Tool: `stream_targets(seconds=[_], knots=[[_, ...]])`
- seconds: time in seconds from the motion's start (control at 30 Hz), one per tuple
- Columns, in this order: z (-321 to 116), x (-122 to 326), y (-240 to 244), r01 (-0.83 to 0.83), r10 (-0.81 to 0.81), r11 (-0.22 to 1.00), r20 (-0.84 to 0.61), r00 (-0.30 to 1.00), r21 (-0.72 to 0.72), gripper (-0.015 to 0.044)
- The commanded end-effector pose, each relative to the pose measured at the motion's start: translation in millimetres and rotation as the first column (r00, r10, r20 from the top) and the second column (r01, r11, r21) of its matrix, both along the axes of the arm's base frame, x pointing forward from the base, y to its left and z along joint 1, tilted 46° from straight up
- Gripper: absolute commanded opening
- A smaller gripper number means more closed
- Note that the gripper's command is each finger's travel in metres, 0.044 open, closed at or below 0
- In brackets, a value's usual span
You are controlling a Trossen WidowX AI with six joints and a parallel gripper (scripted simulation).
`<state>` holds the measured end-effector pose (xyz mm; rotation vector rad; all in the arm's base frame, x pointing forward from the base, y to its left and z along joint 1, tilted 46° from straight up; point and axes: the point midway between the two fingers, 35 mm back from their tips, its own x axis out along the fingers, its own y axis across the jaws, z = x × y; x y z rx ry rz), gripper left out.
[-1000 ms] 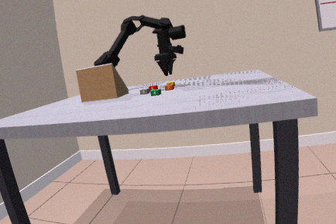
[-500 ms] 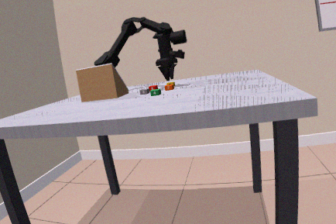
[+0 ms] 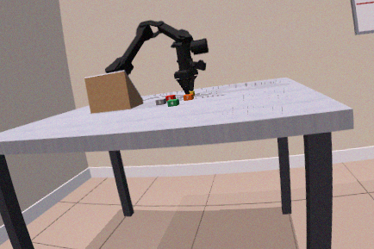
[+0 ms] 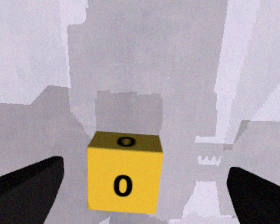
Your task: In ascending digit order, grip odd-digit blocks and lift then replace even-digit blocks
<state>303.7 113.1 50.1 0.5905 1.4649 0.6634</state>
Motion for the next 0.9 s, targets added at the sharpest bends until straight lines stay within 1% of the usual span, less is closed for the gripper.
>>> stream_targets(seconds=[0.0,0.2,0.23,0.87], knots=[[-2.4,-2.9,2.1,0.000,0.000,1.000,-0.010,1.000,0.004,0.0295],[-2.4,-2.9,2.1,0.000,0.000,1.000,-0.010,1.000,0.004,0.0138],[-2.4,-2.9,2.1,0.000,0.000,1.000,-0.010,1.000,0.004,0.0120],[-2.4,-2.9,2.1,0.000,0.000,1.000,-0.010,1.000,0.004,0.0120]])
